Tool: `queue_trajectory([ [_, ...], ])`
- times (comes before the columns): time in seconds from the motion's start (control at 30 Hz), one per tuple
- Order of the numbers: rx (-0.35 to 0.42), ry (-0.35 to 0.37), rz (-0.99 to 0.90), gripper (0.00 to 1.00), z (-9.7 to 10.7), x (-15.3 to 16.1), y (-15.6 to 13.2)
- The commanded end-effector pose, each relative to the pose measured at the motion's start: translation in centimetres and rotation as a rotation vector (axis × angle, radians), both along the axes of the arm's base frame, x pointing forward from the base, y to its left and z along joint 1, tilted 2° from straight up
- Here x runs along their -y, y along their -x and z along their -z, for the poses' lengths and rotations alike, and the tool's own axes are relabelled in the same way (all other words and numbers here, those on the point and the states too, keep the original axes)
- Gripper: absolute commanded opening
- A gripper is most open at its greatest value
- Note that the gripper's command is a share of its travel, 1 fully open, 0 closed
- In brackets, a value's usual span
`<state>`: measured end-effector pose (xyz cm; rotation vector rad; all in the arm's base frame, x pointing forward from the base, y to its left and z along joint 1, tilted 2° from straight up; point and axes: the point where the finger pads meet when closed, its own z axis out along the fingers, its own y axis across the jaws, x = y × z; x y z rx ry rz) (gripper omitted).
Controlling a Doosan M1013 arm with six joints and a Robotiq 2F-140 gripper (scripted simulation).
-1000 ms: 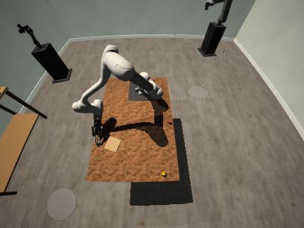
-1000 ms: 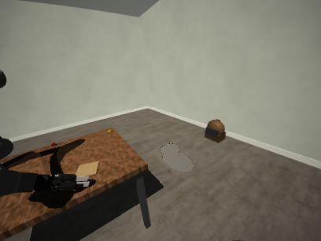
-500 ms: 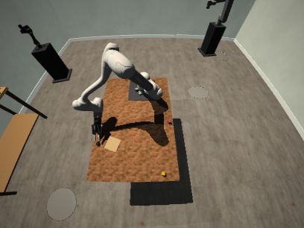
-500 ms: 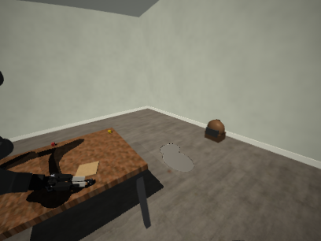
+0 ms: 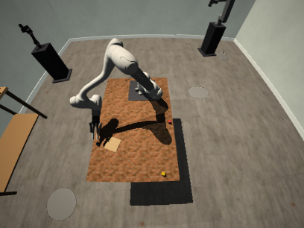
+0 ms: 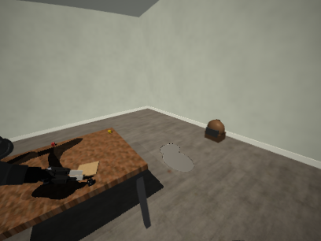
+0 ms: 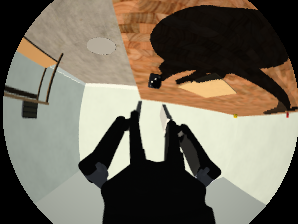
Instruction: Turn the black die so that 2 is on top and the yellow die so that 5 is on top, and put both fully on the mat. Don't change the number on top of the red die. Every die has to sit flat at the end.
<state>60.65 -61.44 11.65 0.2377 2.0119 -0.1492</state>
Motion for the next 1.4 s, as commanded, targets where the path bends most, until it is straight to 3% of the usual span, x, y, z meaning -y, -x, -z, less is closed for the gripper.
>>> queue_trajectory([
  [0.0,0.000,-0.001,-0.001,0.35,-0.8,0.0,0.0],
  [0.27,0.000,-0.005,-0.008,0.35,-1.3,-0.1,-0.2],
  [0.53,-0.025,-0.082,-0.148,0.35,-2.4,-2.9,-4.5],
  [0.73,-0.134,-0.186,-0.300,0.35,-2.7,-6.3,-8.0],
  [0.87,-0.200,-0.224,-0.345,0.35,-2.6,-7.3,-8.7],
  [1.0,-0.319,-0.274,-0.388,0.35,-2.2,-8.2,-9.2],
  [1.1,-0.334,-0.279,-0.391,0.35,-2.1,-8.3,-9.2],
  [1.13,-0.411,-0.300,-0.399,0.35,-1.8,-8.4,-9.2],
  [1.37,-0.614,-0.331,-0.370,0.35,-1.5,-7.5,-8.5],
])
